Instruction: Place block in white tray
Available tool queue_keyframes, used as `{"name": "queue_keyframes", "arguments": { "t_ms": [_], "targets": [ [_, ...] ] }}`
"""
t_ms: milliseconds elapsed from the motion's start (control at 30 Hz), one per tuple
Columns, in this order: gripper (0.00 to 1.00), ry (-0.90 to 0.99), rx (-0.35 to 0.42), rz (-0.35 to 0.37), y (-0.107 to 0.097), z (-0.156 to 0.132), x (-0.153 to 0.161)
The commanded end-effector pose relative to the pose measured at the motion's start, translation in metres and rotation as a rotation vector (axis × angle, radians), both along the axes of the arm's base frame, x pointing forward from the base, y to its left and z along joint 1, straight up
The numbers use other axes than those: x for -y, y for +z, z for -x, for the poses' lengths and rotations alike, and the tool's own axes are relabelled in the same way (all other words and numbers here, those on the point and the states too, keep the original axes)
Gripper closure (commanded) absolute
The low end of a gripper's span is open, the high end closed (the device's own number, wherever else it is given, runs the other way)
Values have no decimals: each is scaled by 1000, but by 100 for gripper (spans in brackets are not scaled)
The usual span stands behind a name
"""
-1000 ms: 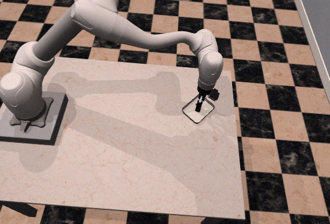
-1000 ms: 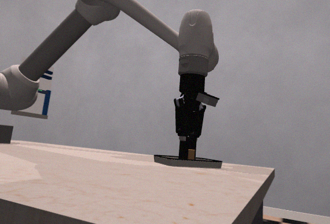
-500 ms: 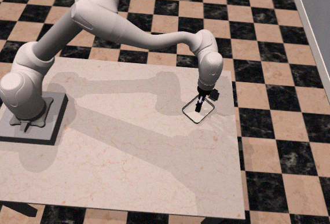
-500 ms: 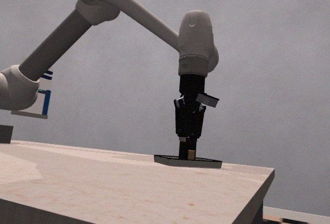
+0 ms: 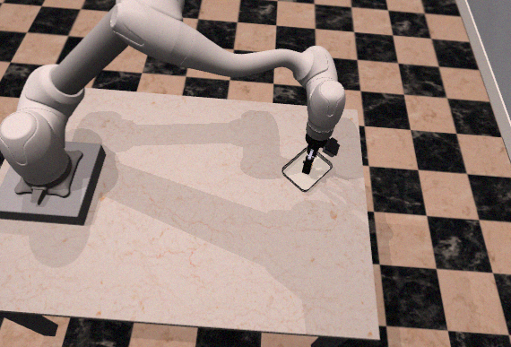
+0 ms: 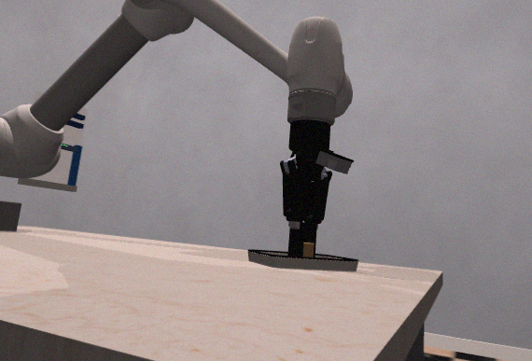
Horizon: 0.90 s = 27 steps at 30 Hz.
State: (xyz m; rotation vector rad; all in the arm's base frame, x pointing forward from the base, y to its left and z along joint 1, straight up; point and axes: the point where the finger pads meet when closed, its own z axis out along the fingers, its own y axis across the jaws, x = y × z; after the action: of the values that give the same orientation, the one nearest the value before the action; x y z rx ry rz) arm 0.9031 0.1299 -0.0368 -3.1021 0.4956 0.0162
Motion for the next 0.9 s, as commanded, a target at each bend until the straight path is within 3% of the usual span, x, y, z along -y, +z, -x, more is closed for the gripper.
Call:
{"name": "queue_keyframes", "arguments": {
  "t_ms": [0, 733, 767, 867],
  "targets": [
    [90, 0, 2, -1, 1, -1, 0],
    [90, 0, 2, -1, 0, -1, 0],
    [63, 0, 2, -1, 0, -1, 0],
    [63, 0, 2, -1, 0, -1, 0]
  ]
}}
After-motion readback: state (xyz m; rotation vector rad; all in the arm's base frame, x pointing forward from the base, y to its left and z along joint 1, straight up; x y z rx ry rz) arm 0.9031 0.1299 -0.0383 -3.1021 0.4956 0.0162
